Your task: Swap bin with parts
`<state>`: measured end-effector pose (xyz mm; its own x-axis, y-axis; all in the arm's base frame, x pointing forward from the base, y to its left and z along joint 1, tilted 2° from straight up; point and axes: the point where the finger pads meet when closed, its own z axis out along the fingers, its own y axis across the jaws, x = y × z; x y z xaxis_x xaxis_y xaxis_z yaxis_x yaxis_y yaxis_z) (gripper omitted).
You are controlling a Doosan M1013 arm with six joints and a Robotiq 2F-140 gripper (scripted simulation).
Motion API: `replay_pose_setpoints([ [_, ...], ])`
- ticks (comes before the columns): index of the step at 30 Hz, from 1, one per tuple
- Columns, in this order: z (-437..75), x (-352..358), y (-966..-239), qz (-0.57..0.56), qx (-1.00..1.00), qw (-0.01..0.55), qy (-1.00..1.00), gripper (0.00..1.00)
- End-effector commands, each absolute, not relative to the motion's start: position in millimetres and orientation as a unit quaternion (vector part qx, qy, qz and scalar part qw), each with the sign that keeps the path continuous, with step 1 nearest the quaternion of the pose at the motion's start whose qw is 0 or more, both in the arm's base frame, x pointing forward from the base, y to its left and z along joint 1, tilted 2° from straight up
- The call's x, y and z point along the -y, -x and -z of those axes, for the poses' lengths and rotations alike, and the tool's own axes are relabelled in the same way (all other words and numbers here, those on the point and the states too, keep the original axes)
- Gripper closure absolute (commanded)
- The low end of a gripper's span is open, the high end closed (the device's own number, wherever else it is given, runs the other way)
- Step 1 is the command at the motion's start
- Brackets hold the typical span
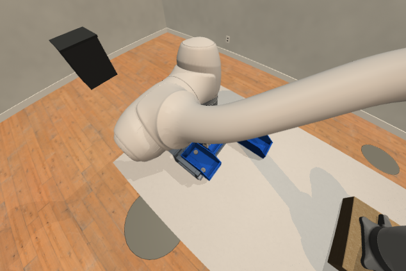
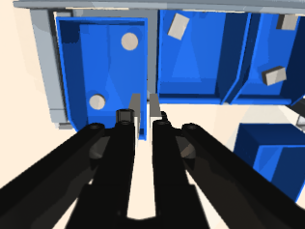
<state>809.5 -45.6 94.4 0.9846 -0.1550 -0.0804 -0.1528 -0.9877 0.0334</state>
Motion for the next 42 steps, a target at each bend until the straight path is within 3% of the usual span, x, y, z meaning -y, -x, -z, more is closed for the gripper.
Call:
replay_pose_setpoints([
  [1,-98.2,45.5,-809.5,0.041,0.077,0.013,-0.996,0.85],
  [36,-115.5,44.9,-809.6,0.041,0.077,0.013,-0.996,0.85],
  [37,-115.5,44.9,-809.6,0.041,0.077,0.013,-0.996,0.90],
  [42,-115.5,44.9,-809.6,0.041,0.077,0.013,-0.996,0.90],
])
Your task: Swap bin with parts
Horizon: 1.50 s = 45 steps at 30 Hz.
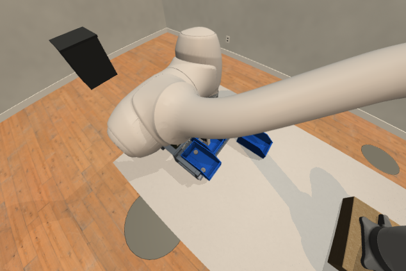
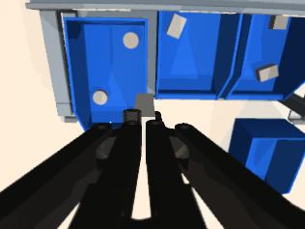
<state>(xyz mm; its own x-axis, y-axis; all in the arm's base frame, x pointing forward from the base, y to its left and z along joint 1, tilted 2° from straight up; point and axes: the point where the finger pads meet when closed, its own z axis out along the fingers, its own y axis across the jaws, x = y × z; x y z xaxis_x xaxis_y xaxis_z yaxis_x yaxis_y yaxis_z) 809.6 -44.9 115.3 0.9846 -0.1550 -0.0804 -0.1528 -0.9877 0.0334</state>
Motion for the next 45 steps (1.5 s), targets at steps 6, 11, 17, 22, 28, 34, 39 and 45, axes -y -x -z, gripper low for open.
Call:
replay_pose_setpoints([
  [6,-115.5,44.9,-809.6,0.041,0.077,0.013,-0.996,0.90],
  [11,-115.5,44.9,-809.6,0.041,0.077,0.013,-0.996,0.90],
  [17,-115.3,44.3,-808.7,0.041,0.084,0.014,-0.996,0.90],
  [22,-112.6,36.0,-797.0,0.035,0.172,0.018,-0.984,0.90],
  [28,-107.5,22.1,-776.0,0.024,0.320,0.022,-0.947,0.90],
  [34,-97.2,-2.0,-734.0,0.020,0.433,0.016,-0.901,0.90],
  [39,-90.1,-16.1,-705.7,0.018,0.527,0.011,-0.850,0.90],
  [45,-87.5,-20.6,-695.8,0.012,0.631,0.008,-0.776,0.90],
])
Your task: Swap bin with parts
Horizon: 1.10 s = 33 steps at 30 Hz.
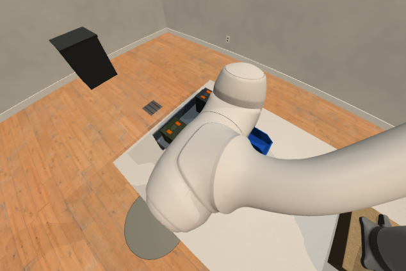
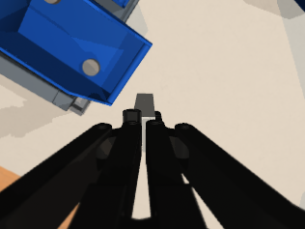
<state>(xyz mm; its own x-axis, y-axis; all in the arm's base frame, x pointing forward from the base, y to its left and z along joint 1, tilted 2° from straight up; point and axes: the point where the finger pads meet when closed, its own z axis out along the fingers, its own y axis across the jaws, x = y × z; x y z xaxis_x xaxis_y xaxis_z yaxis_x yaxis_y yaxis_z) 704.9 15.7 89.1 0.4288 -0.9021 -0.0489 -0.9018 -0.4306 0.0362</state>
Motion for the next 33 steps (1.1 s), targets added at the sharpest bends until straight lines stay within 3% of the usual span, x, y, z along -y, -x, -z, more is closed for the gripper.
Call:
replay_pose_setpoints([
  [1,-87.4,-20.9,-695.0,0.011,0.645,0.007,-0.764,0.90],
  [9,-87.3,-21.1,-694.7,-0.011,0.759,0.013,-0.651,0.90],
  [33,-87.3,-21.1,-694.7,-0.011,0.759,0.013,-0.651,0.90],
])
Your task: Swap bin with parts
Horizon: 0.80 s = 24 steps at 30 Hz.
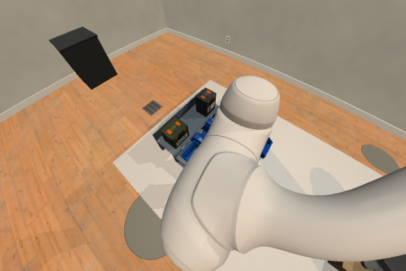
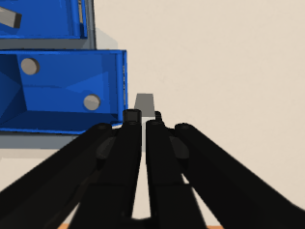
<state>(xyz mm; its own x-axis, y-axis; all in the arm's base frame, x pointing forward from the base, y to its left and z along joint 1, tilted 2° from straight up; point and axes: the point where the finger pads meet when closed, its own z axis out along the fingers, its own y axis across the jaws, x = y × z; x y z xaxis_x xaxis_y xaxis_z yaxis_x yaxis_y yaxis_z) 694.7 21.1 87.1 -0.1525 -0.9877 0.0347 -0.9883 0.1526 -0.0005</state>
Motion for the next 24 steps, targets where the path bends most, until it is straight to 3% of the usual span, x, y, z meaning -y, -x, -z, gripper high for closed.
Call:
replay_pose_setpoints([
  [1,-87.3,-21.1,-694.7,-0.011,0.759,0.013,-0.651,0.90],
  [24,-67.3,-20.5,-694.5,-0.011,0.759,0.013,-0.651,0.90],
])
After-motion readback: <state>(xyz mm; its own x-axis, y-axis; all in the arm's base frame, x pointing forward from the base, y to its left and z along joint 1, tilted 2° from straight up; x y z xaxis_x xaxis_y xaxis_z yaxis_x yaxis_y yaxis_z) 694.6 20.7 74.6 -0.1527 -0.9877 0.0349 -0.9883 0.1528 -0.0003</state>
